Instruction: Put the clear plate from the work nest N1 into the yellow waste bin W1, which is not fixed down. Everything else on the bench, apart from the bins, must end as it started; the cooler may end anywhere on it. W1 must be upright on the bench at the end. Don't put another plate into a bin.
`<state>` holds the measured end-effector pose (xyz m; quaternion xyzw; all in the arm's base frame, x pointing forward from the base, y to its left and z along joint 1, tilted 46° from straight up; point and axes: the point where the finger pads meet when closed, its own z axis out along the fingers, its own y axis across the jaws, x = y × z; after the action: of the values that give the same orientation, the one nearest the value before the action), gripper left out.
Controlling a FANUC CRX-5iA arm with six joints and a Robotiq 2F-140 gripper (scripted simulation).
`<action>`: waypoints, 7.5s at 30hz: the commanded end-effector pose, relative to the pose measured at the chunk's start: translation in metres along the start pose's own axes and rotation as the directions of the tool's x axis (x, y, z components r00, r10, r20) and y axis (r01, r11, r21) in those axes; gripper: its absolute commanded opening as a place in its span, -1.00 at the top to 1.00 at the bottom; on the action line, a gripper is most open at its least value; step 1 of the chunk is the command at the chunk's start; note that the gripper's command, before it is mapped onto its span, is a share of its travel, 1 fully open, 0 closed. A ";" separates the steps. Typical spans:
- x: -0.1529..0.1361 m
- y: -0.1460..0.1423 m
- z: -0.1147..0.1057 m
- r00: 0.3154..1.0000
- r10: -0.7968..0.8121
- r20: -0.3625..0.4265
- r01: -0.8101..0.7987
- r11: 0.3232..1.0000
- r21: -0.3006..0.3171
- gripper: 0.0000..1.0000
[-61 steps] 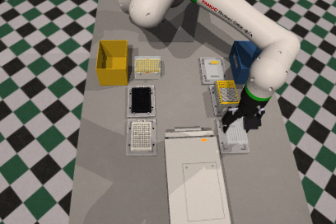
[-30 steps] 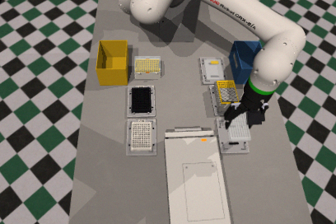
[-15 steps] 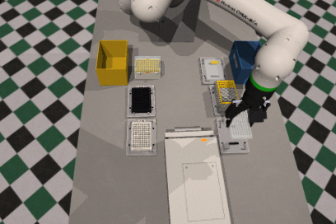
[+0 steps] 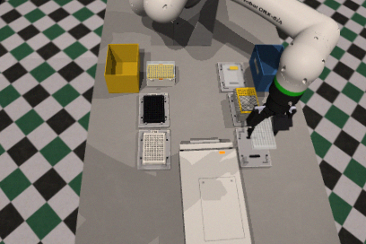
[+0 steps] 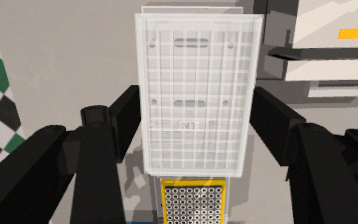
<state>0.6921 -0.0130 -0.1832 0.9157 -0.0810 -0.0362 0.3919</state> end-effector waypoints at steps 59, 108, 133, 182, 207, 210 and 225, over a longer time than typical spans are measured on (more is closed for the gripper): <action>-0.054 0.082 -0.015 1.000 -0.018 -0.002 0.018 1.000 0.001 0.80; -0.122 0.181 -0.014 1.000 -0.018 -0.002 0.018 1.000 0.001 0.80; -0.153 0.228 -0.014 1.000 -0.018 -0.002 0.018 1.000 0.000 0.80; -0.217 0.323 -0.014 1.000 -0.018 -0.002 0.018 1.000 0.000 0.80; -0.251 0.374 -0.014 1.000 -0.018 -0.002 0.018 1.000 0.000 0.80; -0.256 0.380 -0.014 1.000 -0.018 -0.002 0.018 1.000 0.000 0.80; -0.275 0.409 -0.014 1.000 -0.018 -0.001 0.018 1.000 0.000 0.80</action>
<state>0.3781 -0.2295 0.1180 0.9164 -0.0729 -0.0398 0.3916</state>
